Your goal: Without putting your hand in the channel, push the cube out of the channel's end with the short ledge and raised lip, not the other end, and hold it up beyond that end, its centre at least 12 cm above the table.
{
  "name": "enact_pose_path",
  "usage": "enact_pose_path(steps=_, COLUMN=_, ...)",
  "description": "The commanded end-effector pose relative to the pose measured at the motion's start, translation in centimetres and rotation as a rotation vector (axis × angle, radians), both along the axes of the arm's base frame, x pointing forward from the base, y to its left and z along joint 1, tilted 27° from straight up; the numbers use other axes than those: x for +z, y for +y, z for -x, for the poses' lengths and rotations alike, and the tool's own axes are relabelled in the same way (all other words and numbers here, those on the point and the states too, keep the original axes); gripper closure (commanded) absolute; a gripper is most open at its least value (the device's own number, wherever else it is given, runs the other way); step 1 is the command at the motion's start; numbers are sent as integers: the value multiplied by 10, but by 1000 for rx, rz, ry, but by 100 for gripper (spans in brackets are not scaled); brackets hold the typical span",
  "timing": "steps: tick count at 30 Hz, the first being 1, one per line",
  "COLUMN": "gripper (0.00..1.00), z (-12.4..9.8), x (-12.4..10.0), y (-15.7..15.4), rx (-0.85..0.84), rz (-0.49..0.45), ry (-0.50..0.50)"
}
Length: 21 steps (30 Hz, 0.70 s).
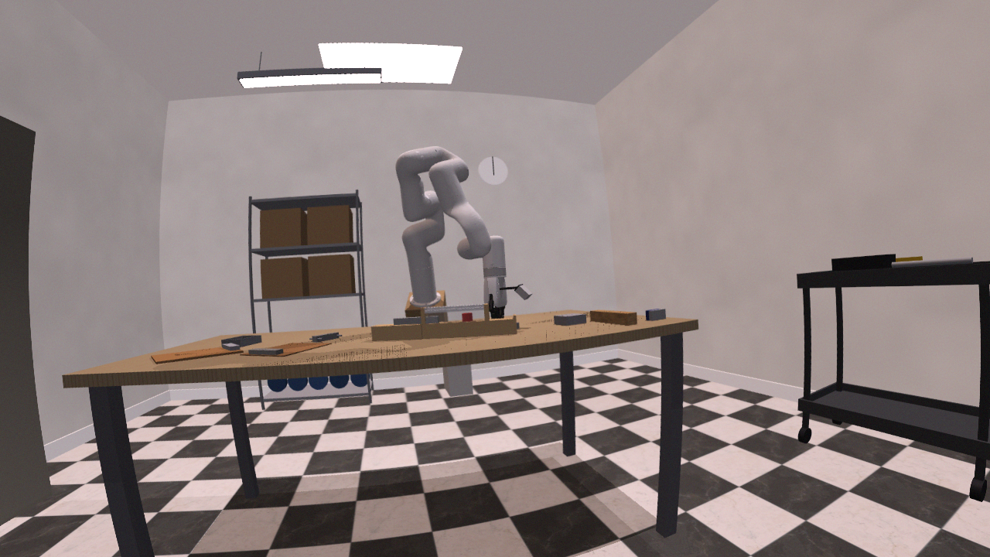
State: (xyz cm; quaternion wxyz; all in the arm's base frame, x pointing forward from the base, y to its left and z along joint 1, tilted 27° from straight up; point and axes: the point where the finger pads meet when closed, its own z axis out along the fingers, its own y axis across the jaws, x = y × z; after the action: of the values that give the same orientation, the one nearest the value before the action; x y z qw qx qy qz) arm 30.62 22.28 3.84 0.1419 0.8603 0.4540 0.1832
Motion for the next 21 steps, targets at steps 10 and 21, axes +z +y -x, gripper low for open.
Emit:
enact_pose_path(steps=10, gripper=100, z=11, x=24, y=3, rx=1, rz=-2, ry=-1)
enact_pose_path(steps=21, gripper=100, z=45, x=92, y=9, rx=1, rz=-2, ry=-1)
